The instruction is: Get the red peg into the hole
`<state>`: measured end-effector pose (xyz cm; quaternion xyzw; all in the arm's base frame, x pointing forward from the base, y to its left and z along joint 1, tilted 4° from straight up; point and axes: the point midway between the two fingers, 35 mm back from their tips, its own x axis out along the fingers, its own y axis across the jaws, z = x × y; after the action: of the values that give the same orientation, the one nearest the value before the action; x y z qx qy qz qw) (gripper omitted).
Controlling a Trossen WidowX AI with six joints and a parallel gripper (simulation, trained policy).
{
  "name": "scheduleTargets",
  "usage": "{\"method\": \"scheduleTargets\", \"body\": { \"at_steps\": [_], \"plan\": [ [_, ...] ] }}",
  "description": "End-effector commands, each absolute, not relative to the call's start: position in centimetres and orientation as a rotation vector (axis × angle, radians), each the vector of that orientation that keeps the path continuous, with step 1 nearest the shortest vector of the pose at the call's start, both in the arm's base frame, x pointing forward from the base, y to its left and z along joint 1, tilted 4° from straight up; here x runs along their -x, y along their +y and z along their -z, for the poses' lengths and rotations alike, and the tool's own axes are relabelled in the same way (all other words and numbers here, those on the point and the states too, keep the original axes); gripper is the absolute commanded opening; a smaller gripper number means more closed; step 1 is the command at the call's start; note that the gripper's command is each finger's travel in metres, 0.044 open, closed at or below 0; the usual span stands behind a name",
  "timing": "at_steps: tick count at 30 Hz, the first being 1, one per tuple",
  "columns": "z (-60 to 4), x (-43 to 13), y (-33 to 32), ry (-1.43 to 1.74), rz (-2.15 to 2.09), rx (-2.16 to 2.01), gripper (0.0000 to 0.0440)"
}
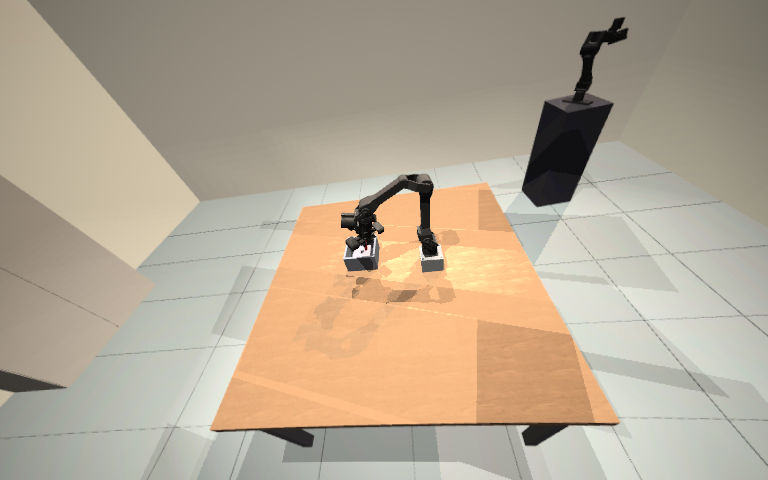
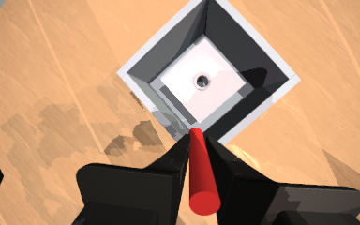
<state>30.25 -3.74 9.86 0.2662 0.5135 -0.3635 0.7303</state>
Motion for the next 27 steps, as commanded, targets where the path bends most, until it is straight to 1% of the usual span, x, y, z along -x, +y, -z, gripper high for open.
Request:
{"method": "scheduleTargets", "body": {
  "at_steps": [1, 13, 22, 24, 27],
  "plan": [
    [-9.6, -31.2, -4.9, 1.118, 0.812, -0.607, 0.0001],
    [-8.1, -33.2, -8.4, 1.1, 0.854, -0.675, 0.0005],
    [-5.6, -34.0, -9.7, 1.13, 0.869, -0.703, 0.0003],
    [-4.9, -34.0, -9.9, 1.143, 0.87, -0.7, 0.0024],
    [-4.0, -34.0, -10.2, 1.163, 0.869, -0.69, 0.0091]
  ]
}}
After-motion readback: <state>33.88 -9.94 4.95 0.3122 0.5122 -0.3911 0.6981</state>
